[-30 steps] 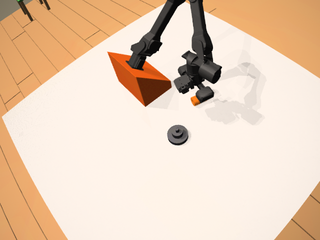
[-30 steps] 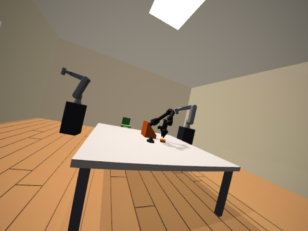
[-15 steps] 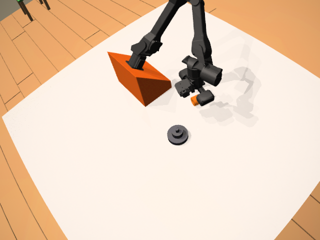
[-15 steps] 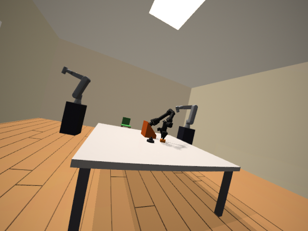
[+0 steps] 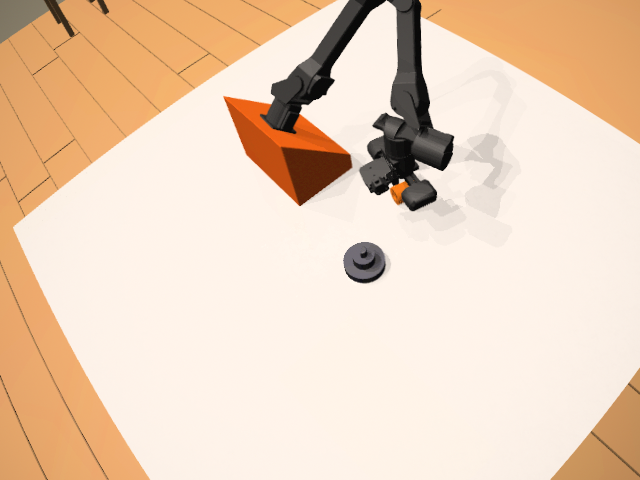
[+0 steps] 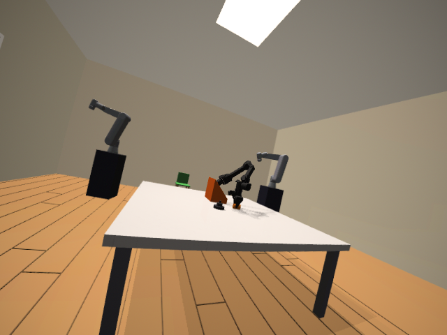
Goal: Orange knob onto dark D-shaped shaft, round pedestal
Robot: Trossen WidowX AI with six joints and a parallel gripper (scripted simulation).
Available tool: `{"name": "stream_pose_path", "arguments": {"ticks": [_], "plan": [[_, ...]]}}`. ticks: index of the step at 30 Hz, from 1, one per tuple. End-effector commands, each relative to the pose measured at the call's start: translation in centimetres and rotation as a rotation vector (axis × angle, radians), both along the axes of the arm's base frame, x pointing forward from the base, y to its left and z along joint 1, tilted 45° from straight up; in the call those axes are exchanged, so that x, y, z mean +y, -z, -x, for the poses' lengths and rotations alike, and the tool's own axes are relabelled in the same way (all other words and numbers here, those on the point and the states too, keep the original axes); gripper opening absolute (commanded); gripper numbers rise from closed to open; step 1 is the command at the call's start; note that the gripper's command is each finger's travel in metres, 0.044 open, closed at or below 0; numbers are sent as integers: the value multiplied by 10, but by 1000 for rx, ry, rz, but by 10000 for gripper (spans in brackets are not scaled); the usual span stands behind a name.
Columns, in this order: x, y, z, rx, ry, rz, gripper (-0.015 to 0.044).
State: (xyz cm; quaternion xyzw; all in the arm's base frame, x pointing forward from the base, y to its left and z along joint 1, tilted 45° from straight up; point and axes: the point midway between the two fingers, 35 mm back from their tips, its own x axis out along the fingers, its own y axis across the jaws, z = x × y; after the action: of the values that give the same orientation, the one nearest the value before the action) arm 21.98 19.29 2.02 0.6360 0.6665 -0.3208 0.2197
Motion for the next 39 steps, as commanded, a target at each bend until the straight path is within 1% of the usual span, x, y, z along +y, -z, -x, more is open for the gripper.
{"name": "stream_pose_path", "arguments": {"ticks": [1, 7, 8, 18, 27, 31, 39], "plan": [[2, 6, 3, 13, 3, 8, 414], [2, 6, 3, 13, 3, 8, 256], [2, 6, 3, 13, 3, 8, 240], [2, 6, 3, 13, 3, 8, 240], [2, 6, 3, 13, 3, 8, 180], [2, 5, 3, 12, 2, 9, 179], [3, -3, 1, 11, -20, 127, 179]]}}
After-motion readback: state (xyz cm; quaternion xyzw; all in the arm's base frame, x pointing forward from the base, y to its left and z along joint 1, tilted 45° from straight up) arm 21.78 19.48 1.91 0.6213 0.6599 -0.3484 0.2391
